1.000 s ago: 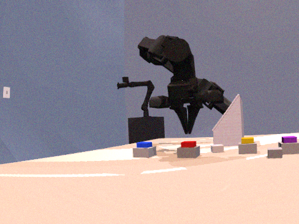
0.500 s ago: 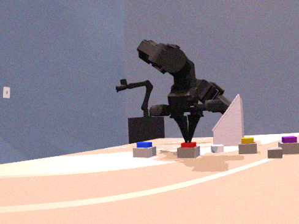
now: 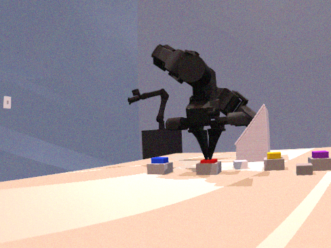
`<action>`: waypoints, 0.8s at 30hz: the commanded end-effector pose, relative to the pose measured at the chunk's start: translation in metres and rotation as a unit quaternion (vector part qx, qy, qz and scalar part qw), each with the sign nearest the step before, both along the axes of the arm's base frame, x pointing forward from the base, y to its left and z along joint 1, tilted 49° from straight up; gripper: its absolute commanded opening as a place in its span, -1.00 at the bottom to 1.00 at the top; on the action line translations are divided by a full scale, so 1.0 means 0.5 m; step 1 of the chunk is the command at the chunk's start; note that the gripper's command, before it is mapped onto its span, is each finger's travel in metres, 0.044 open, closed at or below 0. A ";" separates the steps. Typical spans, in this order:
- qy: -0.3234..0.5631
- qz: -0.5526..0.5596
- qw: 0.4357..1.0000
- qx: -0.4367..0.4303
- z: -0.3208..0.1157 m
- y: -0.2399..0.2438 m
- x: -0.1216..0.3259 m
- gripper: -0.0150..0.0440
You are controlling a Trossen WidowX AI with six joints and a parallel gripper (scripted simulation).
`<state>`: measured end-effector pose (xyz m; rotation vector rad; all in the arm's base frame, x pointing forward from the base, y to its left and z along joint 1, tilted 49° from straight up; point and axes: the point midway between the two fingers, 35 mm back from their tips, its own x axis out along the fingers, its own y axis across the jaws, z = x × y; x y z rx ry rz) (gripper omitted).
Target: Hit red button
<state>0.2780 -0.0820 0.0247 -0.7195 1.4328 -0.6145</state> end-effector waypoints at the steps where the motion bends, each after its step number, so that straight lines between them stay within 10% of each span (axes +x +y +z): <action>1: 0.007 -0.001 1.000 -0.003 -0.004 -0.004 -0.006 -0.42; 14: 0.007 -0.001 1.000 -0.002 0.041 0.049 -0.008 -0.42; 24: 0.010 0.011 0.999 0.034 -0.103 0.289 0.032 0.47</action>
